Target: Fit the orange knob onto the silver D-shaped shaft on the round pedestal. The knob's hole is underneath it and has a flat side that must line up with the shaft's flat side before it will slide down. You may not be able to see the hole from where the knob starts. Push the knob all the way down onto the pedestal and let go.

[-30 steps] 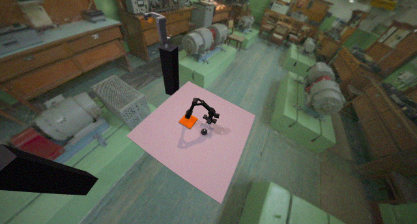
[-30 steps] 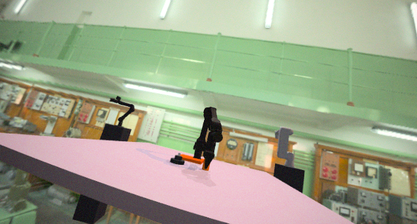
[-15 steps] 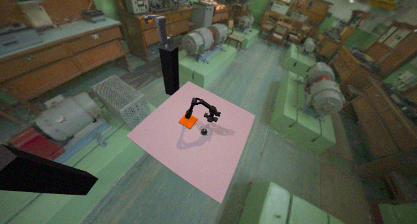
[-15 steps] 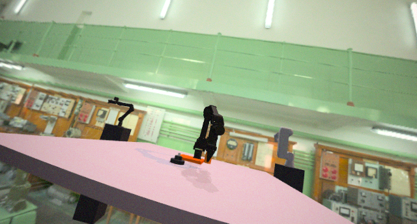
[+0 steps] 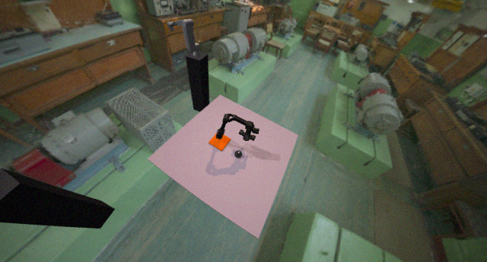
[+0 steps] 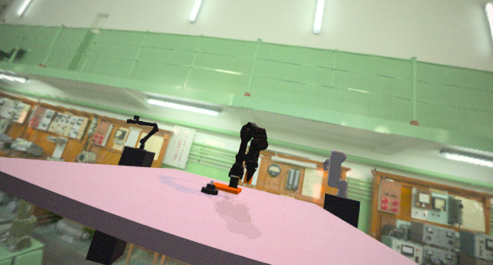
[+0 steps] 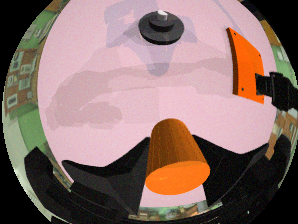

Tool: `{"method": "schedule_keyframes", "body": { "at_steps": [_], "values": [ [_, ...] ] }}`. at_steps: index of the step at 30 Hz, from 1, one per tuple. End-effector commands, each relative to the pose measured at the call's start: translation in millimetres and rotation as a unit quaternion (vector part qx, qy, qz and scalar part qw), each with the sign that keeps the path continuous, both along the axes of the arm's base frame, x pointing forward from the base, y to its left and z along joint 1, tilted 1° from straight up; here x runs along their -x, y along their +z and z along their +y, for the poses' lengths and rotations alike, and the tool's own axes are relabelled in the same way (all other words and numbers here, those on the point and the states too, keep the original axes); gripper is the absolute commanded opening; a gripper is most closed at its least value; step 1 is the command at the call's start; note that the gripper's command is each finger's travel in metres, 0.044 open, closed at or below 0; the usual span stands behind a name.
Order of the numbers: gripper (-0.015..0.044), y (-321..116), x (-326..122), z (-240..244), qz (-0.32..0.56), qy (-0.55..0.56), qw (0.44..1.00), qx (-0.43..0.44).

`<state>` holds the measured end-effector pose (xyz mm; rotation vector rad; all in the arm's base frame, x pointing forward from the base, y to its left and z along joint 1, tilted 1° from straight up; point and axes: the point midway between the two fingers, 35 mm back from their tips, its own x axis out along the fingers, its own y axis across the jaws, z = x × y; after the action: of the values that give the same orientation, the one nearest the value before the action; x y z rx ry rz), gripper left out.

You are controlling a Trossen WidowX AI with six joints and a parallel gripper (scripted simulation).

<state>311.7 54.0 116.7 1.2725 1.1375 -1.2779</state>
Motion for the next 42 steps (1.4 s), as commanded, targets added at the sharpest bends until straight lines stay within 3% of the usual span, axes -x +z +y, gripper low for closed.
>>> {"method": "schedule_keyframes", "body": {
  "at_steps": [1,14,42],
  "values": [
    [0.0,15.4,-1.7,1.1,-0.007,-0.004,1.0,-0.003],
    [0.0,52.0,1.5,0.5,-0.006,-0.012,1.0,-0.003],
    [0.0,27.8,-2.2,-84.1,-0.006,-0.012,1.0,0.002]
  ]
}}
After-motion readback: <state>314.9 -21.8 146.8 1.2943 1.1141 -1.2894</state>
